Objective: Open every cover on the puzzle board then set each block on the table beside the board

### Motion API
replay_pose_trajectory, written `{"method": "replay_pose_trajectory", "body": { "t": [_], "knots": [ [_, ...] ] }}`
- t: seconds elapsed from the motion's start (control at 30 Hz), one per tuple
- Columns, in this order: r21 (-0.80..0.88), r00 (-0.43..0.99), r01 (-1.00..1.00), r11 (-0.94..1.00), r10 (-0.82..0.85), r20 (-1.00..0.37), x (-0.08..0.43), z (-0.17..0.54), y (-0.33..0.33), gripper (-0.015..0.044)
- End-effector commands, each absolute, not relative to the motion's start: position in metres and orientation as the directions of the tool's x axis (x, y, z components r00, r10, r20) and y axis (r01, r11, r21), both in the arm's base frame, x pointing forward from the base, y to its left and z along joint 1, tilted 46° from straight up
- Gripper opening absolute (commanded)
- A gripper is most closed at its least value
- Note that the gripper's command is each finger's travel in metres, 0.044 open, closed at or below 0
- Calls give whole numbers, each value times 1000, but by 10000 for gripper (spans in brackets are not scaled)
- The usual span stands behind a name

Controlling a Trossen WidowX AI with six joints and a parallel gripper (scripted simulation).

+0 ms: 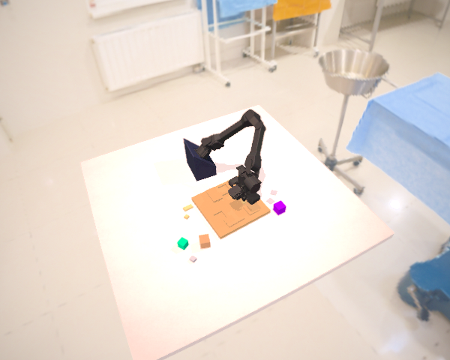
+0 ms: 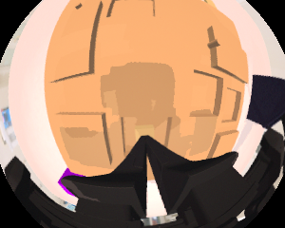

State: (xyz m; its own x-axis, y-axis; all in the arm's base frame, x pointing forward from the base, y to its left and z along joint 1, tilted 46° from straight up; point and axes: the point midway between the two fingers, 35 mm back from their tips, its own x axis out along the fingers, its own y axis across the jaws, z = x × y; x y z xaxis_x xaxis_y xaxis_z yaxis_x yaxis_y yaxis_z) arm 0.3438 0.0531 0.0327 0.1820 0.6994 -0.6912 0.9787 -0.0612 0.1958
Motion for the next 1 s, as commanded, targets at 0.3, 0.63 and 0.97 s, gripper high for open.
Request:
{"method": "replay_pose_trajectory", "body": {
  "t": [0.3, 0.63, 0.97],
  "knots": [
    [194, 180, 979, -60, 700, -691, 343, 36, 49, 0],
    [188, 176, 980, -60, 698, -694, 339, 52, 29, 144],
    [190, 176, 980, -58, 699, -693, 333, 74, 8, 144]
  ]
}}
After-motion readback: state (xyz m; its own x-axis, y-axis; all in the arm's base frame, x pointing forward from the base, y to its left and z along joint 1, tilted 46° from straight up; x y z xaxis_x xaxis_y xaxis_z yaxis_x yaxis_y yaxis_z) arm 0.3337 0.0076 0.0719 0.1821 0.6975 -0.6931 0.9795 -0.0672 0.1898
